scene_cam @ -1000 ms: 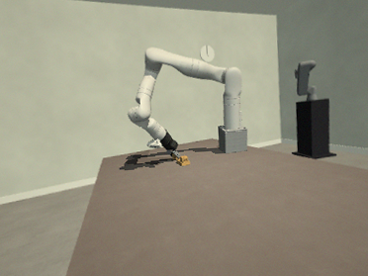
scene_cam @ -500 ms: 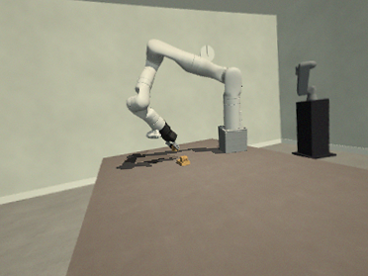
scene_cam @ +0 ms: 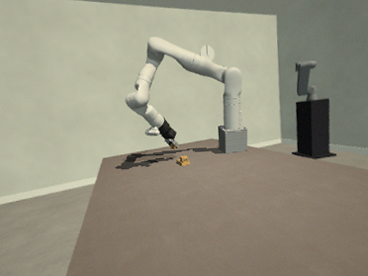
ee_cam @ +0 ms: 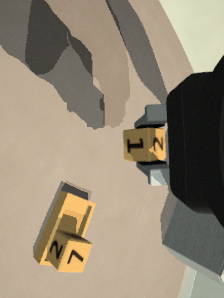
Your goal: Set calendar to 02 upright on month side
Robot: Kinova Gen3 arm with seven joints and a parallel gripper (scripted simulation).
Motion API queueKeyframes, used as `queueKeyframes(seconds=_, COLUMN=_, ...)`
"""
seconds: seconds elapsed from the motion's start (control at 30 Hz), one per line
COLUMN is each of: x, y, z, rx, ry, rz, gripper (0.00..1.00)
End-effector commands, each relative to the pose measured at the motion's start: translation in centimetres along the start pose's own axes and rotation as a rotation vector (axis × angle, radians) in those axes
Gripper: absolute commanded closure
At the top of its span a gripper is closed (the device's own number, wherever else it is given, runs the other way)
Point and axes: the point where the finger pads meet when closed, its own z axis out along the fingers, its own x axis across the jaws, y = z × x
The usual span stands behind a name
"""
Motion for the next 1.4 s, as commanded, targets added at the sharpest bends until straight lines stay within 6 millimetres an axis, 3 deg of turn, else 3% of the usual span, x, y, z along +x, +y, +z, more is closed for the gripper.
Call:
queueKeyframes(seconds=0.0, x=-0.15, y=0.34, z=-0.09, rx=-0.004, ry=-0.004, rz=-0.005, gripper=0.40)
queueKeyframes(seconds=0.9, x=-0.01, y=0.27, z=-0.24, rx=0.258, ry=-0.001, rz=0.001, gripper=0.40)
queueKeyframes(seconds=1.37, x=-0.10, y=0.64, z=0.13, rx=0.268, ry=-0.004, rz=-0.001, gripper=0.40)
